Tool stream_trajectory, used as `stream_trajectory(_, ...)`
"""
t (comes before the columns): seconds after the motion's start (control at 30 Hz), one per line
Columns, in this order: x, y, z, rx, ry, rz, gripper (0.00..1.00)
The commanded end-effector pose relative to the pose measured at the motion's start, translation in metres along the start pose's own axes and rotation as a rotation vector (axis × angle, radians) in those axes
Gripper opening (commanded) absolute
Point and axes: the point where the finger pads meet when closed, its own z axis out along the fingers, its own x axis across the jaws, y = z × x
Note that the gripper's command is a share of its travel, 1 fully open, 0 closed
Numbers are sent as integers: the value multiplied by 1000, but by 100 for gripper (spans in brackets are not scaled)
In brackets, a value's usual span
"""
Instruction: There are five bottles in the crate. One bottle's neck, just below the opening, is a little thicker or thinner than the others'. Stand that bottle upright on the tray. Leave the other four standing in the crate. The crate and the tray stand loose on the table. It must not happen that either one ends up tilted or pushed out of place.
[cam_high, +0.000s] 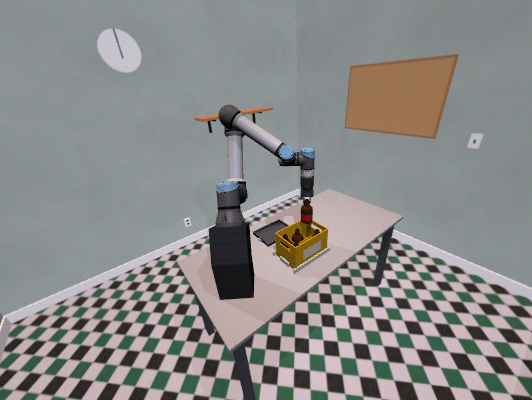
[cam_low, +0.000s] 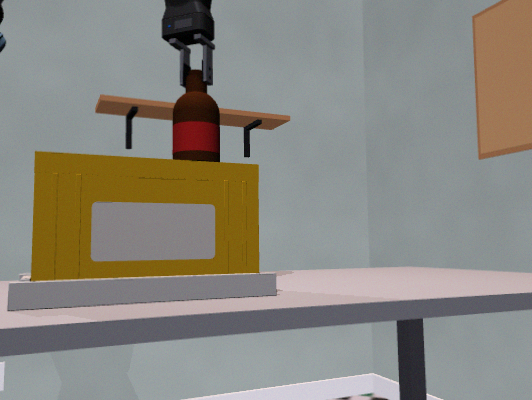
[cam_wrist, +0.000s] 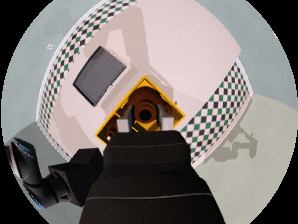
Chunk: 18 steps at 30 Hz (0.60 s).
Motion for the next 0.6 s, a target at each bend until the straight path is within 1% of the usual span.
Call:
stream_trajectory(0.0,0,0,0,0,1,0,0)
stream_trajectory(0.57,-6,-3,0,0,1,0,0)
